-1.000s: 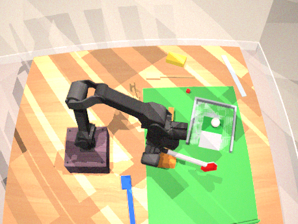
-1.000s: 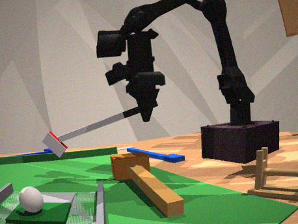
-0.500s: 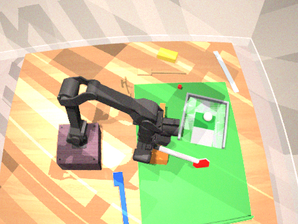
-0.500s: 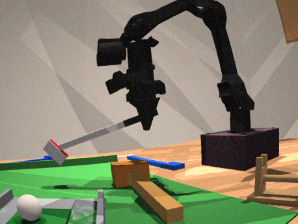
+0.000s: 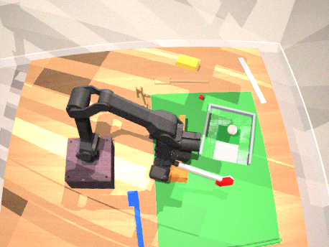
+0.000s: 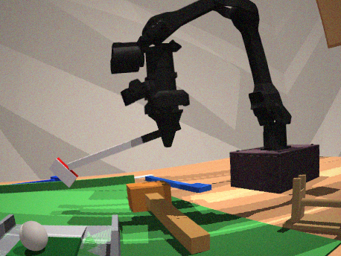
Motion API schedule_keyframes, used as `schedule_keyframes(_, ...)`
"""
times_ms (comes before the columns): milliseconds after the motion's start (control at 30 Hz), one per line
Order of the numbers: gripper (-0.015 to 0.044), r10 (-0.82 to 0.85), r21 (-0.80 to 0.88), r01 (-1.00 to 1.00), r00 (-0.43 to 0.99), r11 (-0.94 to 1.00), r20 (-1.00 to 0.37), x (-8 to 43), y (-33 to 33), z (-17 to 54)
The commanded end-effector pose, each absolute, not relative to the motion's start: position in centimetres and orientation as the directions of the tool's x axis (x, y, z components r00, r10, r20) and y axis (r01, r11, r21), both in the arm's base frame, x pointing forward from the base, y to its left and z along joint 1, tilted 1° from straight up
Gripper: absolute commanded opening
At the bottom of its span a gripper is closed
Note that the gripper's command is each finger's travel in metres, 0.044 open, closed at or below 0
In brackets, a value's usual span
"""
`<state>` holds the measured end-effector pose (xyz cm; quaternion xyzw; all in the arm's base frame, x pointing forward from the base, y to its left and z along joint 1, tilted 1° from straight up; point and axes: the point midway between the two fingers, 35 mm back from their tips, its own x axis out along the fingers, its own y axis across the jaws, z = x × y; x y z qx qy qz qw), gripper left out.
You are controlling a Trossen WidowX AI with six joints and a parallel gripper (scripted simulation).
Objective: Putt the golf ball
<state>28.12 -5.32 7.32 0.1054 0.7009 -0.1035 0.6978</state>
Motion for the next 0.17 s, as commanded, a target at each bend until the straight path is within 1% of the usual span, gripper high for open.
schedule_keyframes(0,0.0,0.003,0.002,0.292,0.0,0.956,-1.0,28.23,-5.34,7.35)
schedule_keyframes(133,0.0,0.003,0.002,0.292,0.0,0.956,-1.0,28.23,-5.34,7.35)
